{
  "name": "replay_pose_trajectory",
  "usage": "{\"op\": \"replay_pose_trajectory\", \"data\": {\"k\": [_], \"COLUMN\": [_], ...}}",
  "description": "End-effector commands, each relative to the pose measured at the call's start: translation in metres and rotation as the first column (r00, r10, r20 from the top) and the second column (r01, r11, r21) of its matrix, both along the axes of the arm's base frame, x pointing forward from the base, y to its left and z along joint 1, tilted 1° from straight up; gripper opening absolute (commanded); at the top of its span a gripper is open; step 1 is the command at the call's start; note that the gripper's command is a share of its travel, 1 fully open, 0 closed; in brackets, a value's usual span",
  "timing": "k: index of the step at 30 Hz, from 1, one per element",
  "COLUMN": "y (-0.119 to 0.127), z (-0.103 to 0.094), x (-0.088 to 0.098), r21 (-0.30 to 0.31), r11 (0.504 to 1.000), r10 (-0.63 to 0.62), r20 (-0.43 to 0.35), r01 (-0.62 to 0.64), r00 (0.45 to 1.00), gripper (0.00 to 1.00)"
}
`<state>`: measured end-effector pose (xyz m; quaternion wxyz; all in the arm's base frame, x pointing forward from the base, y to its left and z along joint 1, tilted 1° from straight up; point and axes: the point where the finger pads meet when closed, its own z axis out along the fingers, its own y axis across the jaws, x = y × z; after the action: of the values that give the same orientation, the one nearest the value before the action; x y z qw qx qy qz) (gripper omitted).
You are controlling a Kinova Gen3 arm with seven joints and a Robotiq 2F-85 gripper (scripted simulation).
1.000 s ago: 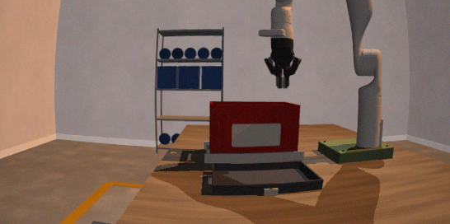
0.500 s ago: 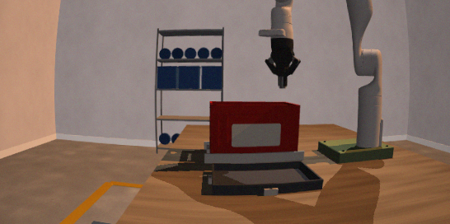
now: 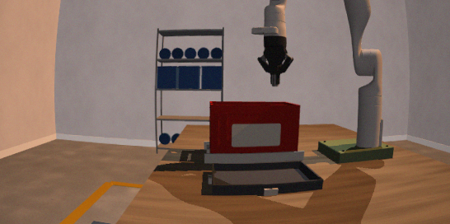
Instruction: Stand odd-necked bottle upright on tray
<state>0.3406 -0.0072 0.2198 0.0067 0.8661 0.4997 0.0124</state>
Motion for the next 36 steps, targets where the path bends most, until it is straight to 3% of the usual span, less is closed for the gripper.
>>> {"op": "replay_pose_trajectory", "data": {"k": [1, 10, 22, 23, 36], "y": [-0.023, -0.059, -0.064, -0.064, -0.064], "z": [0.003, -0.002, -0.004, -0.004, -0.004], "x": [0.024, 0.077, 0.083, 0.083, 0.083], "r21": [-0.019, -0.008, -0.004, -0.004, -0.004], "r11": [0.999, 1.0, 1.0, 1.0, 1.0], "r10": [-0.034, -0.028, -0.026, -0.026, -0.026], "r20": [0.003, -0.006, -0.008, -0.008, -0.008], "r01": [0.034, 0.028, 0.026, 0.026, 0.026], "r00": [0.999, 1.0, 1.0, 1.0, 1.0], "gripper": [0.0, 0.0, 0.0, 0.64, 0.64]}}
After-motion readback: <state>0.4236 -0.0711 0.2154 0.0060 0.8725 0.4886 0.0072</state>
